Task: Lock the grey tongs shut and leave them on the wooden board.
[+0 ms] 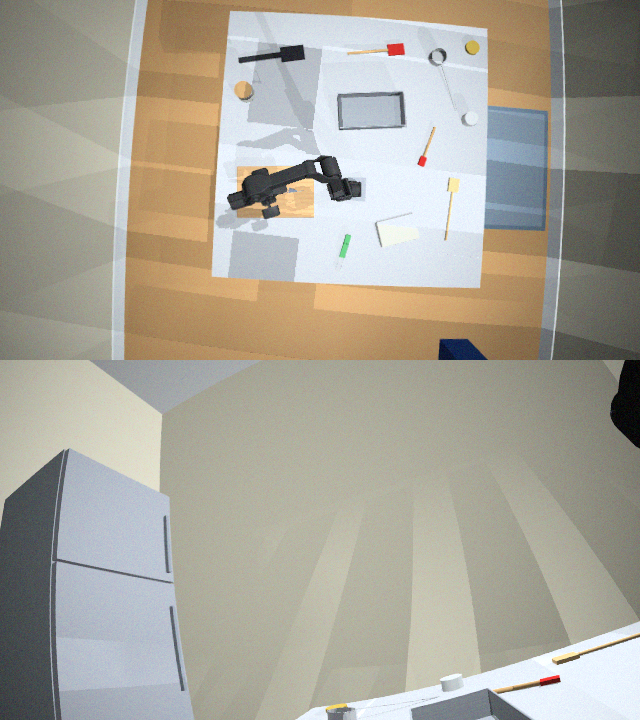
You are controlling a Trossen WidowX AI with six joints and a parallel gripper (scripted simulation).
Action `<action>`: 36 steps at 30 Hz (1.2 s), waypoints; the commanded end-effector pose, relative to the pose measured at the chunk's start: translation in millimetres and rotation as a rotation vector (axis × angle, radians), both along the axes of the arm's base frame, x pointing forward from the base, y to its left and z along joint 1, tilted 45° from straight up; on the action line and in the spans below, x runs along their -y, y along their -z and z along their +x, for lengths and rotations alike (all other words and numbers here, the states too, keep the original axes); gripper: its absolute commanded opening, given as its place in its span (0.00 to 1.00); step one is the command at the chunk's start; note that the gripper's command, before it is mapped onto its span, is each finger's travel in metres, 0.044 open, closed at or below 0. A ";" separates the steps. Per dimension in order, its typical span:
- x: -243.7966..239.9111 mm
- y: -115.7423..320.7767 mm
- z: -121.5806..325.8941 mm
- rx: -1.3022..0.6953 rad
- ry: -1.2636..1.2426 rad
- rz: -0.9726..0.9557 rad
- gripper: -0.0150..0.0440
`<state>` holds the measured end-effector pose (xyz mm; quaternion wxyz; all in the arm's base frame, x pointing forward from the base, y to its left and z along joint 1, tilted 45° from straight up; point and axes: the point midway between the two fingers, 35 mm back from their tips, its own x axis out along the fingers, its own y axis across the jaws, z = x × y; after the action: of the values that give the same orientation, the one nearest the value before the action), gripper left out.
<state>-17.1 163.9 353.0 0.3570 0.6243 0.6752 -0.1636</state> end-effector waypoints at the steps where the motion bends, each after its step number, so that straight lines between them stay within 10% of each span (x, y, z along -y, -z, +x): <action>1: -0.6 -1.2 0.6 0.000 0.006 0.004 0.00; 36: -44.3 33.7 -2.9 0.007 0.008 -0.002 0.00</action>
<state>-19.3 205.0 323.9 0.3564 0.6303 0.6700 -0.1636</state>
